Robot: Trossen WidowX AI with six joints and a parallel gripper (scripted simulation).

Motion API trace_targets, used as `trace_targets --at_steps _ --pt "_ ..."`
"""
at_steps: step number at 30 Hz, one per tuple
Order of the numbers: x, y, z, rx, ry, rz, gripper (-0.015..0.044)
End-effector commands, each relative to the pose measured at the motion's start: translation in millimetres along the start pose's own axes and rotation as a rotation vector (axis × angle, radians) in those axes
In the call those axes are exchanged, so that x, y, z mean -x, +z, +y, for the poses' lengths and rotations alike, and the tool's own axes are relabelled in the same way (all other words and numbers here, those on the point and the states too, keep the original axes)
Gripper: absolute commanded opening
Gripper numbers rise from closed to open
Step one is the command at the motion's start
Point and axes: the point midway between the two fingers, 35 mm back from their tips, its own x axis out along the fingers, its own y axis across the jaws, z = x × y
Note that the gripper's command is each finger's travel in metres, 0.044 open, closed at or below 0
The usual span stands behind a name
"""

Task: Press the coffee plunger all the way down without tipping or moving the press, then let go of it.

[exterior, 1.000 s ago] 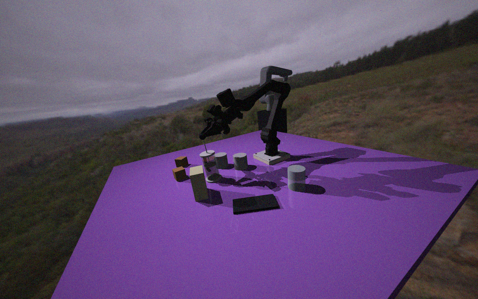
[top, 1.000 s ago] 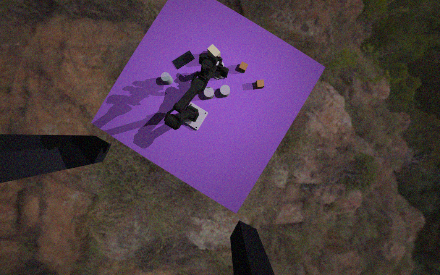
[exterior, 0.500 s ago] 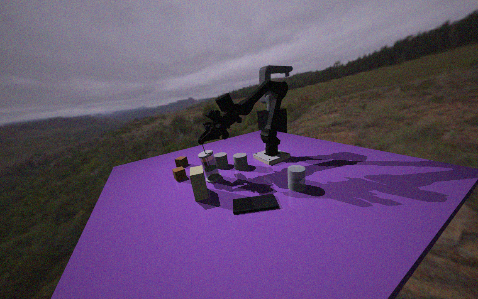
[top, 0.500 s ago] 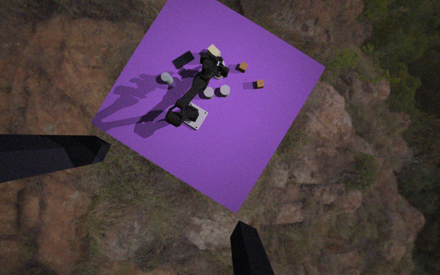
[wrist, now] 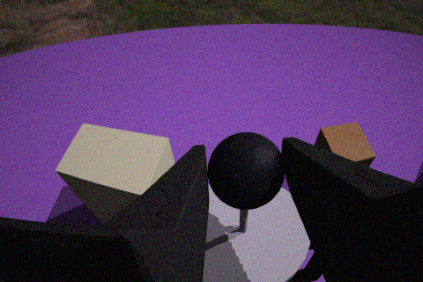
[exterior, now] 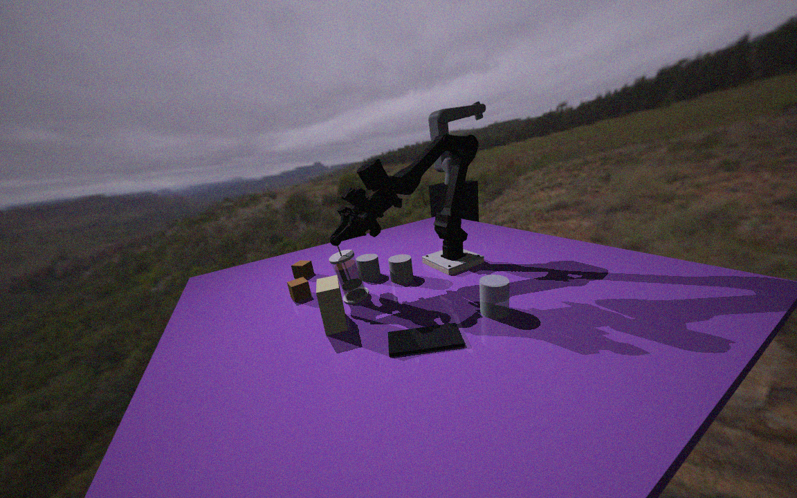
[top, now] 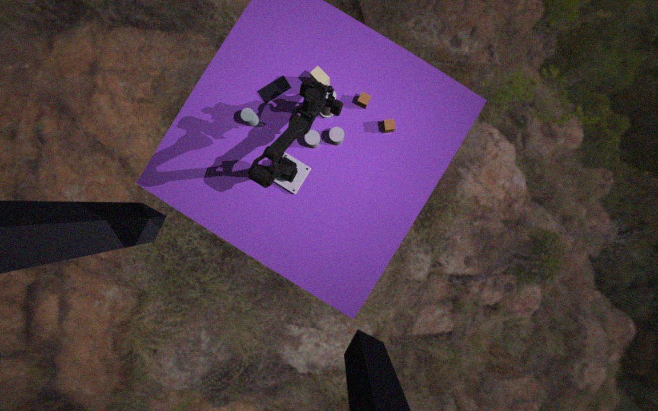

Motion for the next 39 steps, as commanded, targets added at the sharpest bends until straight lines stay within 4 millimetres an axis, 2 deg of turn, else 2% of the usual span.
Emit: trace_targets --at_steps 1,39 --pt "-7.7 -19.0 -0.1 -0.006 -0.001 0.065 0.0116" --pt "-9.8 -14.3 0.3 -0.006 -0.001 0.065 0.0116"
